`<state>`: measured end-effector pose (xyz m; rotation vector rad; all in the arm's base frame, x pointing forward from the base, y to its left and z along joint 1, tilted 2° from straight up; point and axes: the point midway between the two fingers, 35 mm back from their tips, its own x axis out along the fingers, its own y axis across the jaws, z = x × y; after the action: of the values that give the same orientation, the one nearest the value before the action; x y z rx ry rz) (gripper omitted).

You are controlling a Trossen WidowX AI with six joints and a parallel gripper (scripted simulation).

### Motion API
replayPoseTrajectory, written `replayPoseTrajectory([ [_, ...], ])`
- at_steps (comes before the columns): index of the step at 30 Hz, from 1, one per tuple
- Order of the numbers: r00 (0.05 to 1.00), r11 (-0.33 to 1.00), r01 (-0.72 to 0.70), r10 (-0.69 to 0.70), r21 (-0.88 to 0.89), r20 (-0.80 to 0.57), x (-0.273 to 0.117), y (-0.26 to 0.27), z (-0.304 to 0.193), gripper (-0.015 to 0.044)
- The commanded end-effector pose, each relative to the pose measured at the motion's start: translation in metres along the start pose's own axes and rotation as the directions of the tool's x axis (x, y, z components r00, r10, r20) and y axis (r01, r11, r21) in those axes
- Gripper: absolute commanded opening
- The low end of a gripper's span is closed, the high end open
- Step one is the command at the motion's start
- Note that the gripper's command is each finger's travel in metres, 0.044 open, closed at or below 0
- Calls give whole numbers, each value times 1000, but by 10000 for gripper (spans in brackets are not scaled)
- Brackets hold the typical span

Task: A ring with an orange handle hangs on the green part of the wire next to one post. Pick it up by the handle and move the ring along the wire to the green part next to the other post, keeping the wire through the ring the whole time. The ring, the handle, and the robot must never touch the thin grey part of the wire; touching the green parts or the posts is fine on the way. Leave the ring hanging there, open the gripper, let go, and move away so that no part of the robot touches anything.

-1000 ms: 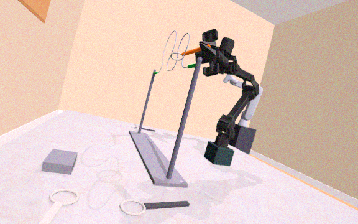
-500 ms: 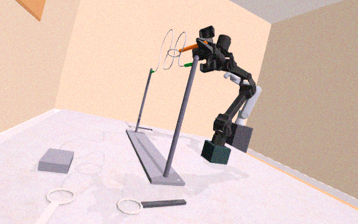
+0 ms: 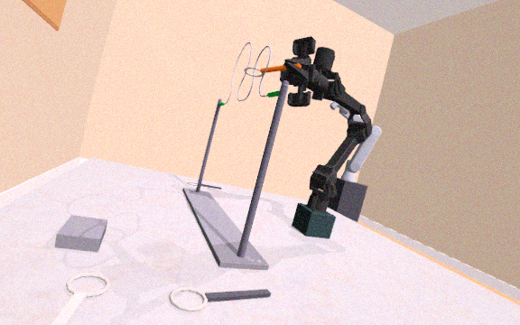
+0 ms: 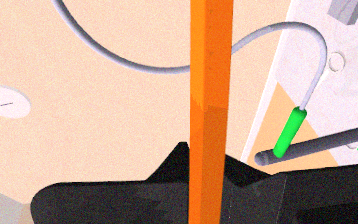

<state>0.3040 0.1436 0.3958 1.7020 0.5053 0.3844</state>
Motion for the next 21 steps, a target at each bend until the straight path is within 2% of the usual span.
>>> replayPoseTrajectory([
  [1,1000,997,29,-29,-64,8,1,-1,0,-150],
  [21,974,893,226,-206,-388,94,1,-25,5,-150],
])
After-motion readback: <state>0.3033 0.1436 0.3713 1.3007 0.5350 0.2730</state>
